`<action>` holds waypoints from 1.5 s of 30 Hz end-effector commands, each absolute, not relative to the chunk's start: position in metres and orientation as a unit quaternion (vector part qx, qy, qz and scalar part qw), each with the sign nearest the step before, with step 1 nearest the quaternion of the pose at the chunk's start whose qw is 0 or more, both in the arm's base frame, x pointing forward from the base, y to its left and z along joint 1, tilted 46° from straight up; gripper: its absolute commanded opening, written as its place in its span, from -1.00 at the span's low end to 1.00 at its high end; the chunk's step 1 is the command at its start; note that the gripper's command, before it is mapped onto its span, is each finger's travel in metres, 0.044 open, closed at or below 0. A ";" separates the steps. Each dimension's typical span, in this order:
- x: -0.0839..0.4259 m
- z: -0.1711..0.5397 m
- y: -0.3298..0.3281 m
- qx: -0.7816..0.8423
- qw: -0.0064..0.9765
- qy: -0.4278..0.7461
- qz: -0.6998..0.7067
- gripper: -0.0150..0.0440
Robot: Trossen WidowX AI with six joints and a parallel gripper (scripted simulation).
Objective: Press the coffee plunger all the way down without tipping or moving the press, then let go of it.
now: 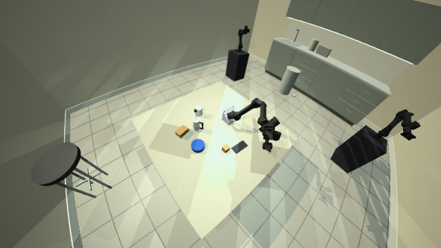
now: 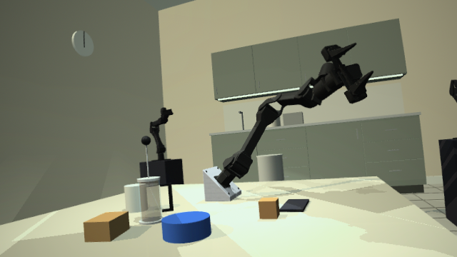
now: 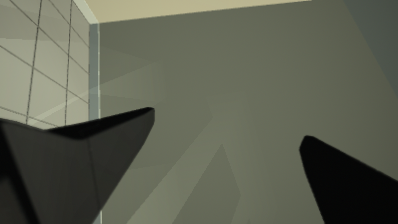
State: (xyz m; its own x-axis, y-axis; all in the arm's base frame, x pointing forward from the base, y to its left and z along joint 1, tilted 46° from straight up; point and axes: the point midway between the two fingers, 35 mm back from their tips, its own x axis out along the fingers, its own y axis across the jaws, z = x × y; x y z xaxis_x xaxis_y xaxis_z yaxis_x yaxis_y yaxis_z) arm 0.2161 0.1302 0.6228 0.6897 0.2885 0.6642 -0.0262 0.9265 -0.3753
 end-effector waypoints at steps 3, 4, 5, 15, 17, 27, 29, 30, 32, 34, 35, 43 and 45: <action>0.282 0.574 0.129 -0.235 0.919 -0.300 0.096 1.00; 0.285 0.573 0.127 -0.231 0.920 -0.301 0.095 1.00; 0.289 0.569 0.126 -0.233 0.922 -0.294 0.096 1.00; 0.379 0.474 0.075 -0.263 0.950 -0.131 0.102 1.00; 0.396 0.449 0.055 -0.257 0.957 -0.090 0.102 1.00; 0.430 0.315 -0.062 -0.126 0.979 0.130 0.097 1.00; 0.427 0.289 -0.088 -0.082 0.978 0.170 0.091 1.00; 0.423 0.276 -0.101 -0.058 0.976 0.189 0.087 1.00; 0.414 0.250 -0.125 -0.006 0.972 0.223 0.078 1.00; 0.401 0.225 -0.150 0.055 0.963 0.255 0.067 1.00; 0.393 0.213 -0.162 0.088 0.957 0.268 0.061 1.00; 0.321 0.141 -0.233 0.365 0.878 0.310 0.005 1.00; 0.315 0.137 -0.237 0.385 0.870 0.307 0.005 1.00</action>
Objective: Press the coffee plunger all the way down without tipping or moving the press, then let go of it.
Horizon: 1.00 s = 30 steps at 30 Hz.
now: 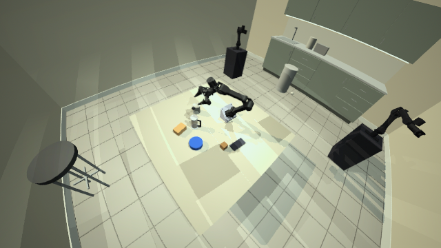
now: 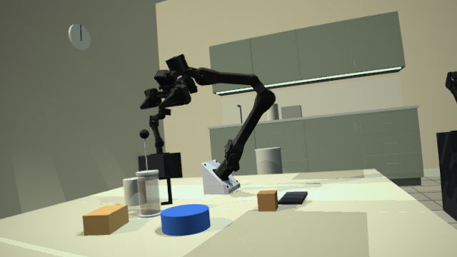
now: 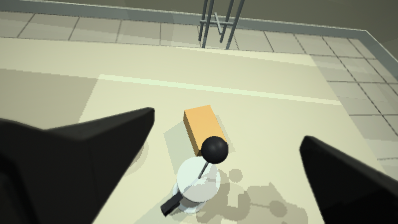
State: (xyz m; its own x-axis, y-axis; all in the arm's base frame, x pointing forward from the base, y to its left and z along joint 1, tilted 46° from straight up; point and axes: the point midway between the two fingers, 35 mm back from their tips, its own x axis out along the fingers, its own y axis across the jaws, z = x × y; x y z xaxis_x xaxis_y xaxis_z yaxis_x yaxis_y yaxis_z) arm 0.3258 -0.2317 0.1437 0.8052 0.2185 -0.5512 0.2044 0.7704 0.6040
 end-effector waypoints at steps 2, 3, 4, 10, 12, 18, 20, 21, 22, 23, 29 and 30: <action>0.315 0.136 -0.237 0.387 0.870 0.306 0.007 1.00; 0.315 0.134 -0.234 0.387 0.870 0.306 0.007 1.00; 0.316 0.130 -0.231 0.387 0.870 0.306 0.008 1.00; 0.316 0.098 -0.198 0.387 0.870 0.305 0.010 1.00; 0.315 0.094 -0.194 0.387 0.870 0.305 0.010 1.00; 0.318 0.093 -0.193 0.387 0.870 0.305 0.009 1.00; 0.321 0.091 -0.193 0.387 0.870 0.305 0.009 1.00; 0.322 0.090 -0.192 0.387 0.870 0.305 0.009 1.00; 0.323 0.089 -0.192 0.387 0.870 0.305 0.009 1.00; 0.324 0.089 -0.192 0.387 0.870 0.305 0.009 1.00; 0.332 0.084 -0.189 0.387 0.870 0.305 0.009 1.00; 0.334 0.083 -0.189 0.387 0.870 0.305 0.009 1.00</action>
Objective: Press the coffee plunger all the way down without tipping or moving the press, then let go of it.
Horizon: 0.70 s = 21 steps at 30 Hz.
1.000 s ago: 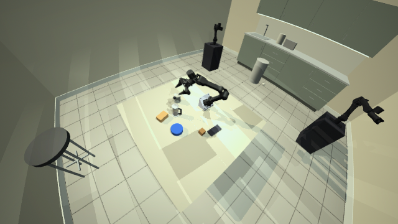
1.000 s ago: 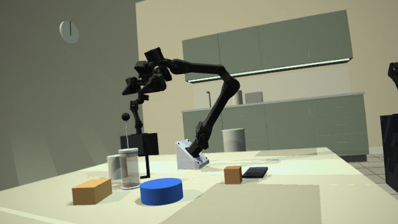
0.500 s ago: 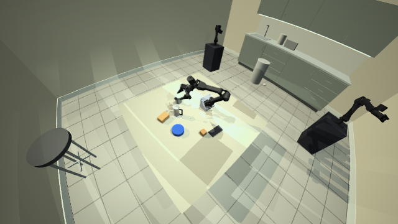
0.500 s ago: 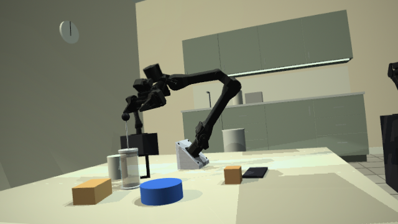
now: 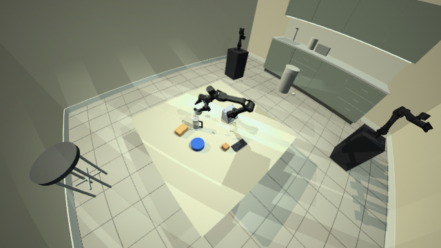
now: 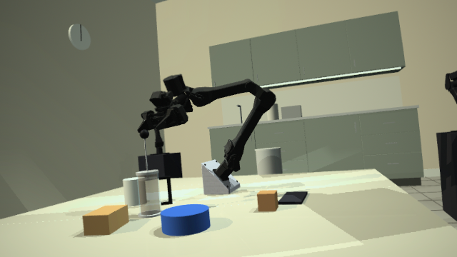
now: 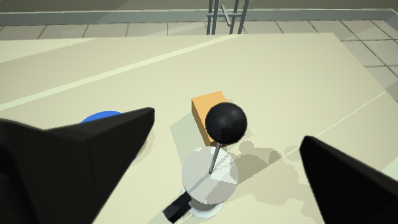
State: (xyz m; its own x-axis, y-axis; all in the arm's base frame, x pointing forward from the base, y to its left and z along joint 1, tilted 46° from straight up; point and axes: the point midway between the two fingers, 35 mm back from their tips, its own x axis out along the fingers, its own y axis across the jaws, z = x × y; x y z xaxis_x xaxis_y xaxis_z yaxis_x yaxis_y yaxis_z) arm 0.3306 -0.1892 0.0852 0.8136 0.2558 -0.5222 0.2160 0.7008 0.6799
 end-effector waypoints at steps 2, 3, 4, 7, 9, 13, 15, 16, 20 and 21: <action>0.336 0.081 -0.188 0.387 0.870 0.305 0.009 1.00; 0.338 0.080 -0.188 0.387 0.870 0.305 0.009 1.00; 0.339 0.079 -0.187 0.387 0.870 0.305 0.009 1.00; 0.343 0.077 -0.186 0.387 0.870 0.304 0.010 1.00; 0.345 0.075 -0.185 0.387 0.871 0.304 0.010 1.00; 0.347 0.074 -0.184 0.387 0.871 0.304 0.010 0.91; 0.347 0.074 -0.184 0.387 0.871 0.304 0.010 0.73; 0.347 0.074 -0.184 0.387 0.871 0.304 0.010 0.64; 0.347 0.074 -0.184 0.387 0.871 0.304 0.010 0.29; 0.347 0.074 -0.184 0.387 0.871 0.304 0.010 0.20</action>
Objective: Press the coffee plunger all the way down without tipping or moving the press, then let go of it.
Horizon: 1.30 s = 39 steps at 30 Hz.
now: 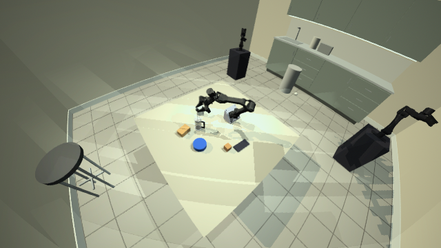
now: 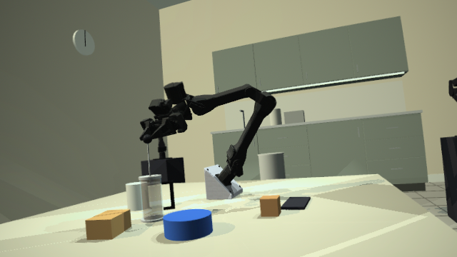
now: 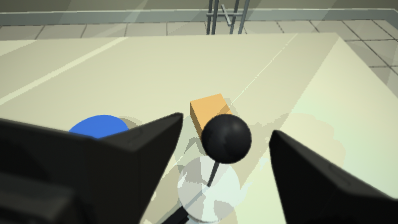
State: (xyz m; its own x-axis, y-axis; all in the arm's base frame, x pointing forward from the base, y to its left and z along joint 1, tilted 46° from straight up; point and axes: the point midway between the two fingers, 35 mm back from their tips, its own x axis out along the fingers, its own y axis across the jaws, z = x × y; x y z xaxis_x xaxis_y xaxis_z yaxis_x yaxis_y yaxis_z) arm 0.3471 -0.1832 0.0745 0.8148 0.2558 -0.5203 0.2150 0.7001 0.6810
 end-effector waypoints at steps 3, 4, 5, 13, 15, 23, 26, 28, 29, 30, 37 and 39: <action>0.347 0.074 -0.184 0.387 0.871 0.304 0.010 -0.07; 0.347 0.074 -0.184 0.387 0.871 0.304 0.010 -0.09; 0.347 0.074 -0.184 0.387 0.871 0.304 0.010 -0.10; 0.347 0.074 -0.184 0.387 0.871 0.304 0.010 -0.10; 0.348 0.073 -0.183 0.387 0.871 0.304 0.010 -0.10; 0.349 0.063 -0.175 0.387 0.871 0.304 0.010 -0.10; 0.349 0.059 -0.172 0.387 0.871 0.304 0.010 -0.10; 0.349 0.057 -0.170 0.386 0.871 0.305 0.010 -0.10; 0.350 0.055 -0.169 0.386 0.871 0.305 0.010 -0.10; 0.350 0.054 -0.168 0.386 0.870 0.305 0.010 -0.10; 0.350 0.045 -0.161 0.386 0.870 0.305 0.009 -0.10; 0.351 0.043 -0.159 0.386 0.870 0.305 0.009 -0.10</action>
